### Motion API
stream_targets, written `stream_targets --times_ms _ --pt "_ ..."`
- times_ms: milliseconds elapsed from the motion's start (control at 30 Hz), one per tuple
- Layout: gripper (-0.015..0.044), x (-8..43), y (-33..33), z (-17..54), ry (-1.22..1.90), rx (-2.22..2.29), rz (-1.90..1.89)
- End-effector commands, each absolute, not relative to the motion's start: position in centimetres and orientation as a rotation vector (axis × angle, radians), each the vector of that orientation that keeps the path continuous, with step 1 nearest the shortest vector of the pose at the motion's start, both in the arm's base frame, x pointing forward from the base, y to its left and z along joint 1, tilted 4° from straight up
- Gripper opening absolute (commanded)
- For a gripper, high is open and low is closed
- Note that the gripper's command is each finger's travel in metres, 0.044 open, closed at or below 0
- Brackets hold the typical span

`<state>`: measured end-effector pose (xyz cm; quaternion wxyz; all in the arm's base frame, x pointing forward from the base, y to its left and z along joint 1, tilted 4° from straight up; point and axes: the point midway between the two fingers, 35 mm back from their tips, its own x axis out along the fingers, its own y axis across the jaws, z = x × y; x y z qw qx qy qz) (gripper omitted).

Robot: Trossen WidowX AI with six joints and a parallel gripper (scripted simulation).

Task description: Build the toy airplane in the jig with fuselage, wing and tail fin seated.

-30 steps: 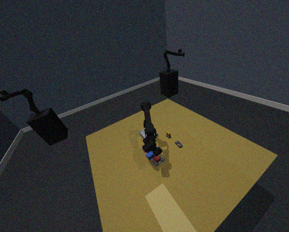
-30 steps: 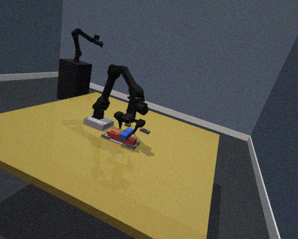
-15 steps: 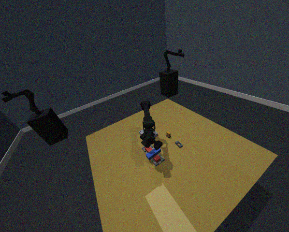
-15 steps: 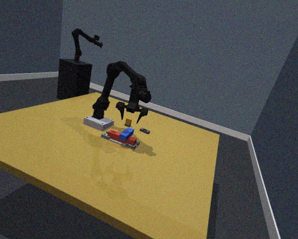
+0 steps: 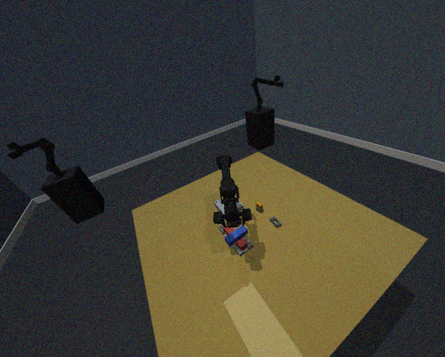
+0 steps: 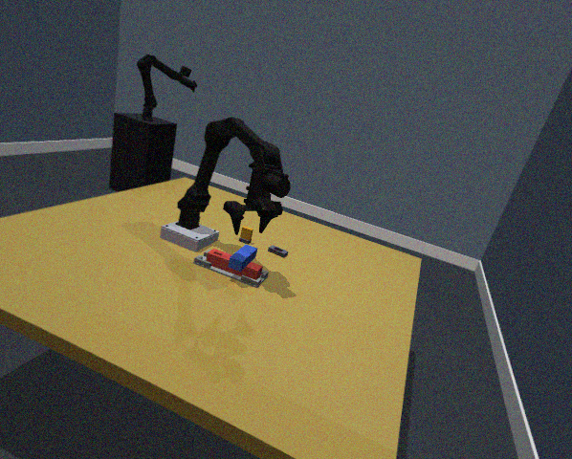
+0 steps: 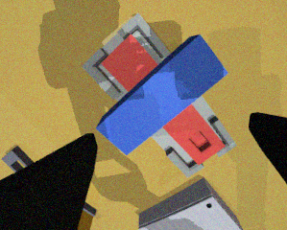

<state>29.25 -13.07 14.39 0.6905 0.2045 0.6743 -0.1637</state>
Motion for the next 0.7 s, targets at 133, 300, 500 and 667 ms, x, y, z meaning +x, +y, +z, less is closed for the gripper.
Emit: stream_targets --times_ms 133,300,500,667 --pt "0.0440 29.4 -13.1 14.1 1.534 -0.016 0.104" --pt "0.0440 29.4 -13.1 14.1 1.534 -0.016 0.104" --pt "0.0440 29.4 -13.1 14.1 1.534 -0.016 0.104" --pt "0.0440 29.6 -9.0 14.5 1.535 -0.016 0.104"
